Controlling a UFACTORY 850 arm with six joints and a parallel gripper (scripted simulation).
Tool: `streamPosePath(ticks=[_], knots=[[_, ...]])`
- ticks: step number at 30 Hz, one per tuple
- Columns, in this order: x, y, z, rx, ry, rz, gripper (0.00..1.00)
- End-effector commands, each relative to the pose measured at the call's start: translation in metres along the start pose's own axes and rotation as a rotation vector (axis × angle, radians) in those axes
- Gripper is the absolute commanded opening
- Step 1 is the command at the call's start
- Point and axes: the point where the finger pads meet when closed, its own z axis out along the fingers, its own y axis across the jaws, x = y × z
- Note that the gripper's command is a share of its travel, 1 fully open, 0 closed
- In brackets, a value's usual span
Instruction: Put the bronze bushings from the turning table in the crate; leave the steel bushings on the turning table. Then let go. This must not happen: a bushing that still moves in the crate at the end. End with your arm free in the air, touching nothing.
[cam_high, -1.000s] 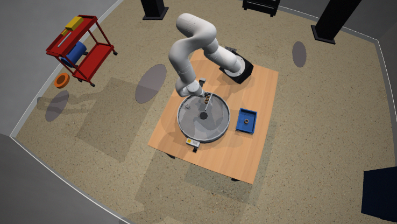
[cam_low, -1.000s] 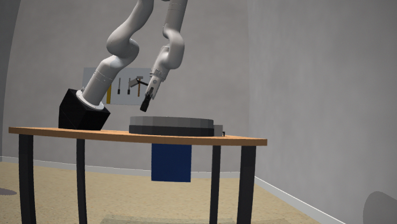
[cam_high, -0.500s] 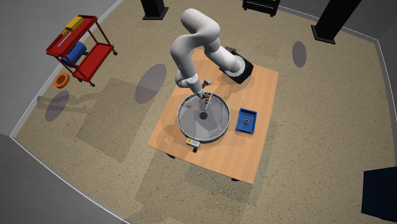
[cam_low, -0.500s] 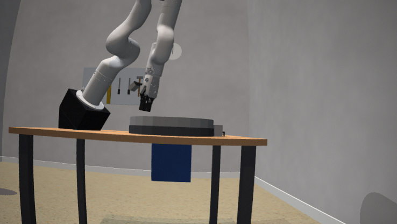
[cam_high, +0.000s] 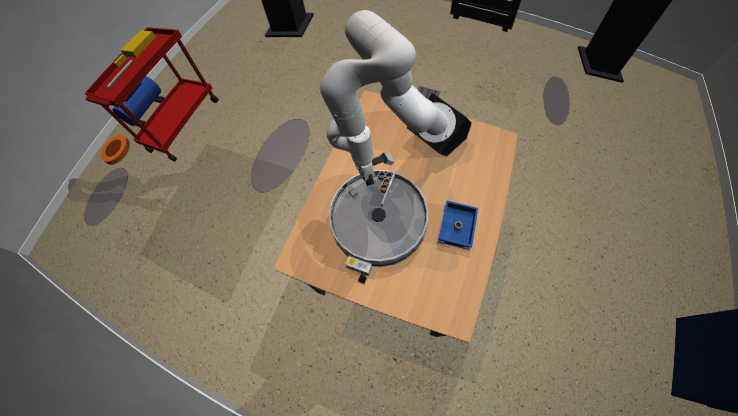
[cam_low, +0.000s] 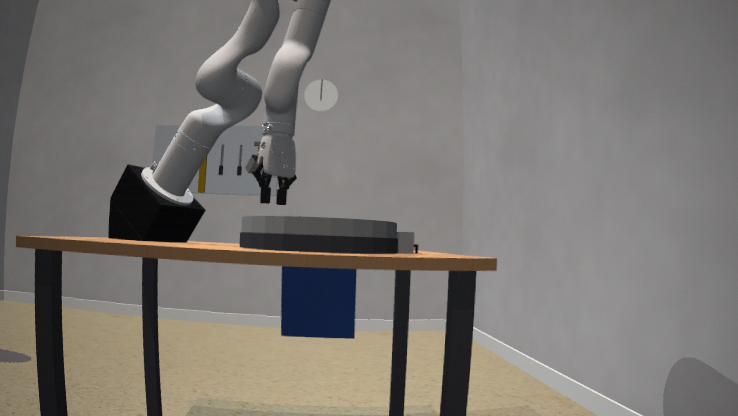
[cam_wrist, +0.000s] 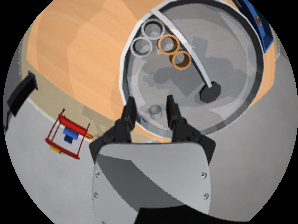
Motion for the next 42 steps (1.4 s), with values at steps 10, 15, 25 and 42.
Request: streamPosePath(ticks=[10,15,25,42], knots=[[-0.003,-0.001,0.008,0.007,-0.032,0.037,0.54],[-0.004,-0.001,0.038,0.007,-0.032,0.037,0.54],[-0.004,0.0,0.054,0.007,-0.032,0.037,0.54],[-0.004,0.0,0.054,0.007,-0.032,0.037,0.54]])
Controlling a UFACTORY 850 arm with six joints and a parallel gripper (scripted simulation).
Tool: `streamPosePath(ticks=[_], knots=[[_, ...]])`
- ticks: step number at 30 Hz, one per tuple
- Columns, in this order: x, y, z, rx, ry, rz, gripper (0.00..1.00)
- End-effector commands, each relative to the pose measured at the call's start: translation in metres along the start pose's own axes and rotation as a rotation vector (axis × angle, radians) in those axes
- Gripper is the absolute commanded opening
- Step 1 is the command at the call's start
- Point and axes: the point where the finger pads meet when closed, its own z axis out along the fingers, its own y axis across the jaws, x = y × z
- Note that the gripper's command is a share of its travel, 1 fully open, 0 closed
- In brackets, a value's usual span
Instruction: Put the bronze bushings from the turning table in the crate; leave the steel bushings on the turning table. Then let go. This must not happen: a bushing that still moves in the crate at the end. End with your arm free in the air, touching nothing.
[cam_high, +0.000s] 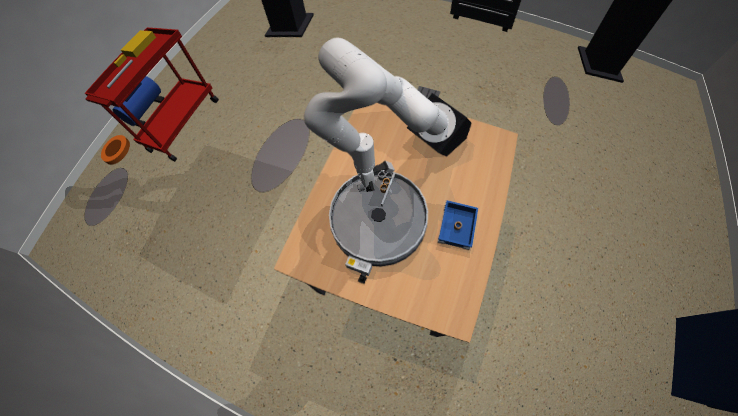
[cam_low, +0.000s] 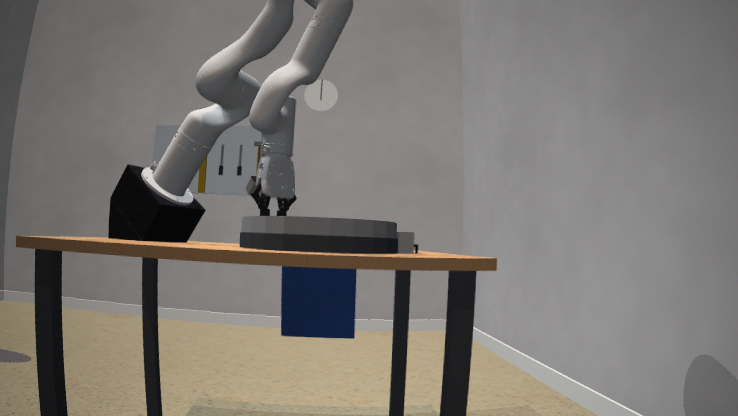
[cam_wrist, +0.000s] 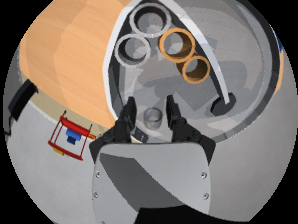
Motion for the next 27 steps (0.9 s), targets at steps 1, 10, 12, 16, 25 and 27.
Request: streamPosePath(ticks=[1,10,12,16,25,27], knots=[[-0.0002,0.0,-0.0001,0.0,-0.001,0.0,0.54],[-0.0002,0.0,-0.0001,0.0,-0.001,0.0,0.54],[-0.0002,0.0,-0.0001,0.0,-0.001,0.0,0.54],[-0.0002,0.0,-0.0001,0.0,-0.001,0.0,0.54],[-0.0002,0.0,-0.0001,0.0,-0.001,0.0,0.54],[-0.0002,0.0,-0.0001,0.0,-0.001,0.0,0.0]])
